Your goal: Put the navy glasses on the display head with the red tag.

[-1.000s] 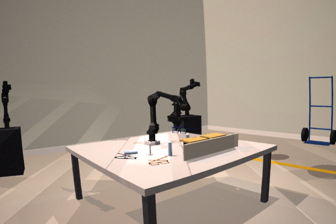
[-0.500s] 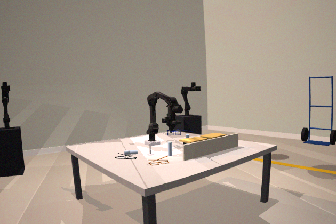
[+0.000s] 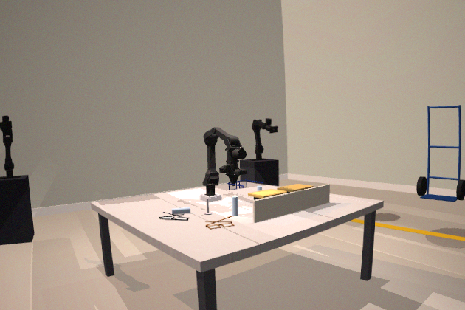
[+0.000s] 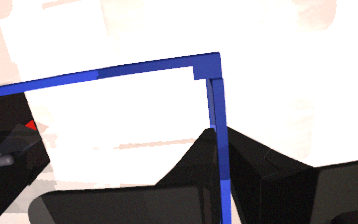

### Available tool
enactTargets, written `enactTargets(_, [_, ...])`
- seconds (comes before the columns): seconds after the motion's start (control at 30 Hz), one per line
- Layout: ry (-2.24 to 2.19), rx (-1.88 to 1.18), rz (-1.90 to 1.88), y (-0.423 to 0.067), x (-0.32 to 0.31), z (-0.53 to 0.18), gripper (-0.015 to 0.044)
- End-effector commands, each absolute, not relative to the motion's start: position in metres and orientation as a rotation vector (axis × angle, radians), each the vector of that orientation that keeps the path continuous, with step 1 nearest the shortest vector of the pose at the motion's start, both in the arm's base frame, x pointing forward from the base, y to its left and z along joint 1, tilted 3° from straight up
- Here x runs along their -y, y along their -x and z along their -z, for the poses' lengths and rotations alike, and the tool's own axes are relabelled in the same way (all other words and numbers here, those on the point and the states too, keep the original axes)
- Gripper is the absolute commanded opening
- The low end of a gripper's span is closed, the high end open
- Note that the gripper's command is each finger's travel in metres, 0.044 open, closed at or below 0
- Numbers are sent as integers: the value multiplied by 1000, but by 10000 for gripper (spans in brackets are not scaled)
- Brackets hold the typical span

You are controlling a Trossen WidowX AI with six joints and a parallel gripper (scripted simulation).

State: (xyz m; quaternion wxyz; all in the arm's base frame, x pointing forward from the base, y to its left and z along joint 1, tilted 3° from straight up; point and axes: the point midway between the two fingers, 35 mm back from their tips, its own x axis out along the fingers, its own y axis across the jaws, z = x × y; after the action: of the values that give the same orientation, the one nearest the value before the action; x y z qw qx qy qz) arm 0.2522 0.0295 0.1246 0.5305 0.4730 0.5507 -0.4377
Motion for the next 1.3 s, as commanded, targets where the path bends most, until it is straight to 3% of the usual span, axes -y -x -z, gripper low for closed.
enactTargets(0.0, [-1132,-1328,1040,-251,-30,-119,0])
enactTargets(1.27, [-1113,-1305,1053,-252,-32,-87,0])
